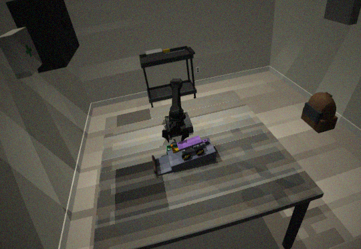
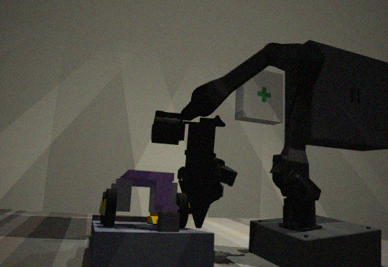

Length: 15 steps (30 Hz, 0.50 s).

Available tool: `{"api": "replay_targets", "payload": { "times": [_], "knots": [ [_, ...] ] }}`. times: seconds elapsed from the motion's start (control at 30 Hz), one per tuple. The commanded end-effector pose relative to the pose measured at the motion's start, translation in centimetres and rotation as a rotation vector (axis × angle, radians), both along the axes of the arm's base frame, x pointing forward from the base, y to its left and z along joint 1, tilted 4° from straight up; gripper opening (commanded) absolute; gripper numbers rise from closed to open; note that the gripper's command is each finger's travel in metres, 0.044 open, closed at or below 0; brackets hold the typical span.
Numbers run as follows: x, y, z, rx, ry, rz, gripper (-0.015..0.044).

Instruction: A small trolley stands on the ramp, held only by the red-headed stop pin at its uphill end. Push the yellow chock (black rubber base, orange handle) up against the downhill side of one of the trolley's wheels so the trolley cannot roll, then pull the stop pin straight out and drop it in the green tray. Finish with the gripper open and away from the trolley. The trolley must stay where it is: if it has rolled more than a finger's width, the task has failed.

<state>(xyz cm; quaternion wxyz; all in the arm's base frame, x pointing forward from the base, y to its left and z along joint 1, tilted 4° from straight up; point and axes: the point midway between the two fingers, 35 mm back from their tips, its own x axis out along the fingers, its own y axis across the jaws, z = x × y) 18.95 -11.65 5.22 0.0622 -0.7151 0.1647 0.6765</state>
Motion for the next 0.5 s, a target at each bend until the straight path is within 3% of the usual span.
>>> {"api": "replay_targets", "payload": {
  "times": [0.0,0.3,0.47],
  "knots": [
    [-0.1,-0.1,1.4,-0.012,-0.014,-0.006,0.044],
    [-0.3,0.0,4.3,-0.012,-0.014,-0.006,0.044],
    [-0.4,0.1,3.8,-0.003,-0.006,-0.005,0.044]
  ]
}}
